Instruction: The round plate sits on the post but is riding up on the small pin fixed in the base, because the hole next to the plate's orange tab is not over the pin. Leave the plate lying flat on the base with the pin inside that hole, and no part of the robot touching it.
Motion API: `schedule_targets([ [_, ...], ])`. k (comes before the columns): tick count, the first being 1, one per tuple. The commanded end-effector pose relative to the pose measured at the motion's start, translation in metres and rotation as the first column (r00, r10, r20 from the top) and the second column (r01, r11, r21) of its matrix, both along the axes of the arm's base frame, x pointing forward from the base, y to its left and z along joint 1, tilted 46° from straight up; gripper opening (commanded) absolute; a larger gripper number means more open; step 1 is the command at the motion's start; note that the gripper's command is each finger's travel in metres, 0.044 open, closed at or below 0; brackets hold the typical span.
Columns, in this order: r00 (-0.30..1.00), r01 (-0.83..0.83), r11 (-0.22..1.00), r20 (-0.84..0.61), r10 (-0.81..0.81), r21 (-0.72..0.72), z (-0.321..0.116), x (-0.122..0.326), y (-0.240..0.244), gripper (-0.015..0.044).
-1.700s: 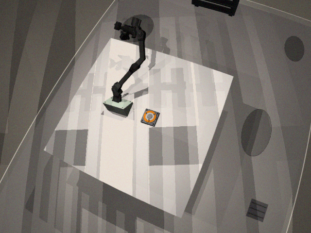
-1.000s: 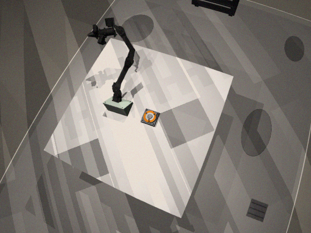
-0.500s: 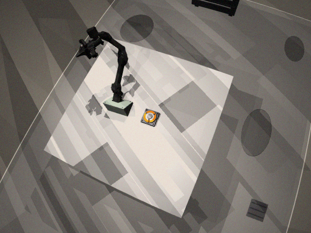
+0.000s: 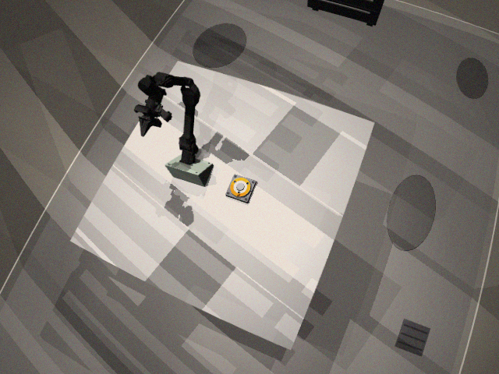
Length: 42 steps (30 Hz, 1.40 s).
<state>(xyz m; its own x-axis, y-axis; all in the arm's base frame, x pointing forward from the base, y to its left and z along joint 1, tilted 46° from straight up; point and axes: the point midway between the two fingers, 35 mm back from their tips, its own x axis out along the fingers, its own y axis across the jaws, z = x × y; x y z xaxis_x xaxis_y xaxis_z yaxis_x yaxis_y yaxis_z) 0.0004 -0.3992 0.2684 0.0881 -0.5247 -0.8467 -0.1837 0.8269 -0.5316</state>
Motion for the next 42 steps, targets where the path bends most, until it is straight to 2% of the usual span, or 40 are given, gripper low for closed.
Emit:
schedule_targets([
  [1,0.992,-0.044,0.989,0.120,0.027,0.142,-0.043,0.060,0.004,0.0000],
  [7,0.977,-0.095,0.947,0.210,0.030,0.307,-0.088,0.124,0.021,0.0000],
  [11,0.967,-0.132,0.877,0.253,0.013,0.461,-0.127,0.177,0.048,0.0000],
  [15,0.966,-0.146,0.811,0.258,-0.007,0.567,-0.153,0.211,0.074,0.0000],
  [21,0.978,-0.123,0.633,0.200,-0.052,0.764,-0.204,0.266,0.142,0.0000],
  [23,0.982,-0.112,0.601,0.182,-0.057,0.791,-0.212,0.273,0.155,0.0000],
  [29,0.997,0.017,0.391,0.012,-0.073,0.920,-0.256,0.302,0.241,0.0000],
  [31,0.997,0.047,0.358,-0.024,-0.071,0.933,-0.263,0.304,0.256,0.0000],
  [35,0.978,0.209,0.226,-0.204,-0.046,0.951,-0.290,0.305,0.322,0.0000],
  [42,0.973,0.232,0.212,-0.228,-0.042,0.949,-0.293,0.304,0.330,0.0000],
])
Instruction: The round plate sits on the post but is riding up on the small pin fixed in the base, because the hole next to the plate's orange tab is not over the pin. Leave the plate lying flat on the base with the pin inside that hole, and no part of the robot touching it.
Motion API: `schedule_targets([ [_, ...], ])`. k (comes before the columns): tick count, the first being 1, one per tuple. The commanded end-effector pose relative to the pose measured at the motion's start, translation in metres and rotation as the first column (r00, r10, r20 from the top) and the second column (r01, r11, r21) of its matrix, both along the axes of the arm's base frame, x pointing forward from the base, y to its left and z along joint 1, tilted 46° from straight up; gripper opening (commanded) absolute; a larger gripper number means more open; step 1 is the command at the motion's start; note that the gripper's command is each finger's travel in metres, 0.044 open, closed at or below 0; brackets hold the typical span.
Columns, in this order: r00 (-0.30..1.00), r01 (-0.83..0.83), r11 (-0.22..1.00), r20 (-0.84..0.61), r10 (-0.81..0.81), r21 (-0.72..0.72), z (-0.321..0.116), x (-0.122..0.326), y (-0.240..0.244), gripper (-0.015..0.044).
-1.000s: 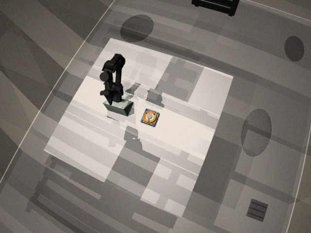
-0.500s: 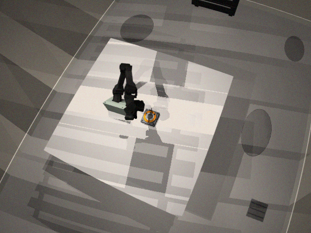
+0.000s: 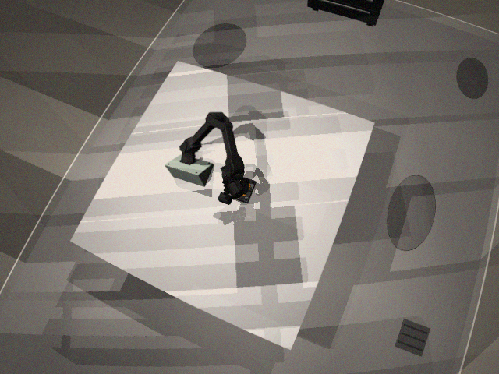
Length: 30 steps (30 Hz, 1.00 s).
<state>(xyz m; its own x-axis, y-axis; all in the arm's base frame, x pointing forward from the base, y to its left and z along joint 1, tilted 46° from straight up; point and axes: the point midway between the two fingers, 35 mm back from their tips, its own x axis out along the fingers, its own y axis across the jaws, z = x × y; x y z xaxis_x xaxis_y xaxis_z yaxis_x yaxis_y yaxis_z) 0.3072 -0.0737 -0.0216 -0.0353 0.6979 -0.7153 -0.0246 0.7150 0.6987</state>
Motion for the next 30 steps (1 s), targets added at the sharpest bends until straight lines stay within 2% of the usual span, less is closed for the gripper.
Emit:
schedule_targets([
  [1,0.999,0.018,1.000,-0.029,-0.017,0.018,-0.003,-0.003,0.005,0.0000],
  [6,0.999,0.018,1.000,-0.029,-0.017,0.018,-0.005,-0.002,0.007,0.0000],
  [15,0.999,0.018,1.000,-0.029,-0.017,0.020,-0.036,-0.005,0.039,0.0000],
  [30,0.999,0.018,1.000,-0.028,-0.017,0.020,-0.037,0.005,0.039,0.0000],
])
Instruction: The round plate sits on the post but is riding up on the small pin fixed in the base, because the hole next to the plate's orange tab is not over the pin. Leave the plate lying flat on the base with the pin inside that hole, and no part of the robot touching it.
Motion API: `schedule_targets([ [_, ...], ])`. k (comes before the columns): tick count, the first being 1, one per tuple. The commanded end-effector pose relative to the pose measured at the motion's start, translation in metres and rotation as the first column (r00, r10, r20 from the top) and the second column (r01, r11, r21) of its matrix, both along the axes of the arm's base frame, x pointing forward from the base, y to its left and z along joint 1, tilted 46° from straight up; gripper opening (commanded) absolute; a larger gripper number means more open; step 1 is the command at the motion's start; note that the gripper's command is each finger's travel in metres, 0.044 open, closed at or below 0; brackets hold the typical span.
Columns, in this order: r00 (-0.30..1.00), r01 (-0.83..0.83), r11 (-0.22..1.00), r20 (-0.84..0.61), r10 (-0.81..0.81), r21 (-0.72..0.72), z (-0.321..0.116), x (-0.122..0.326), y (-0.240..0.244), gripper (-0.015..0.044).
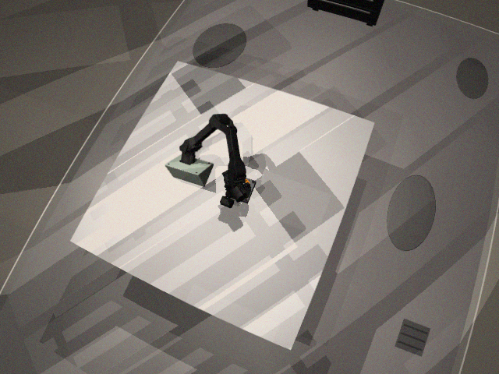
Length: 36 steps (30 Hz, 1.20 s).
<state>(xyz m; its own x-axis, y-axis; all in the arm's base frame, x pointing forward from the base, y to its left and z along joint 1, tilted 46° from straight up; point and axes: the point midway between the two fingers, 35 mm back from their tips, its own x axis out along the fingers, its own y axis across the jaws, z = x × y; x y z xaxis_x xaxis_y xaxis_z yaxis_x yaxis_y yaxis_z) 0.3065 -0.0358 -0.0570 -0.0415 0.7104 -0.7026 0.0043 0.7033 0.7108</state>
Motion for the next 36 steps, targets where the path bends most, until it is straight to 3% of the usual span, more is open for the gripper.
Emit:
schedule_targets([
  [1,1.000,0.001,1.000,-0.003,-0.001,0.004,-0.001,0.006,0.001,0.0000],
  [36,1.000,0.001,1.000,-0.002,-0.001,0.005,0.009,0.041,0.013,0.0000],
])
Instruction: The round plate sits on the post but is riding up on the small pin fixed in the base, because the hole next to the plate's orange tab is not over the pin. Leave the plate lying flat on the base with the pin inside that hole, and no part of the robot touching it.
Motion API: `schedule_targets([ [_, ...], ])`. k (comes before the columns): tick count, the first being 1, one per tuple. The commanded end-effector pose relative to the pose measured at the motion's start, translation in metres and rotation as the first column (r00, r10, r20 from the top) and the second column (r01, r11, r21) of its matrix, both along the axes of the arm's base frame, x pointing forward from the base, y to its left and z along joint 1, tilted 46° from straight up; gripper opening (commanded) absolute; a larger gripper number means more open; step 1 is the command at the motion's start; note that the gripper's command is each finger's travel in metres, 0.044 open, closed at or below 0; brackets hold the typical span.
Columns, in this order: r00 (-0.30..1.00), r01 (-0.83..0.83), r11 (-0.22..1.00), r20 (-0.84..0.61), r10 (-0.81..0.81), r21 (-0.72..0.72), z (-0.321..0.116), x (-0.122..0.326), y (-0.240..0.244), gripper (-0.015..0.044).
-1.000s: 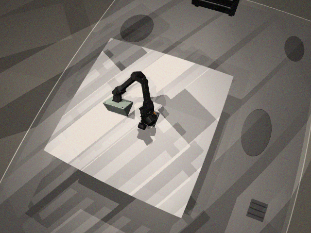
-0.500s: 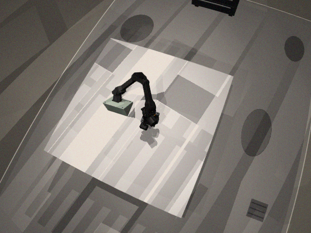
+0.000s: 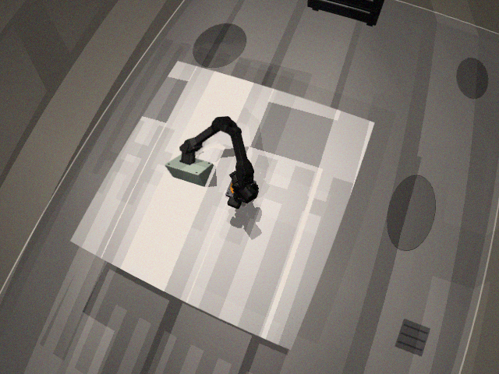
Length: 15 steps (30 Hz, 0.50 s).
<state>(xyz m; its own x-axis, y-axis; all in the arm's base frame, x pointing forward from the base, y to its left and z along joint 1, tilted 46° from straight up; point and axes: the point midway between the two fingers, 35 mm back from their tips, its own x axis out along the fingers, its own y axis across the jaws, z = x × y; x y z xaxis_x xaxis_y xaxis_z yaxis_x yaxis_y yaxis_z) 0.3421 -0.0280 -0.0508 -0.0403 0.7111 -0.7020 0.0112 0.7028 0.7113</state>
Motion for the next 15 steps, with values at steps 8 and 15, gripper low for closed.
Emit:
schedule_targets([
  [8,1.000,-0.004,1.000,0.002,0.004,0.004,0.0061,0.0100,0.0079,0.0000],
  [15,1.000,-0.004,1.000,0.002,0.004,0.005,0.0090,0.0130,0.0111,0.0000],
])
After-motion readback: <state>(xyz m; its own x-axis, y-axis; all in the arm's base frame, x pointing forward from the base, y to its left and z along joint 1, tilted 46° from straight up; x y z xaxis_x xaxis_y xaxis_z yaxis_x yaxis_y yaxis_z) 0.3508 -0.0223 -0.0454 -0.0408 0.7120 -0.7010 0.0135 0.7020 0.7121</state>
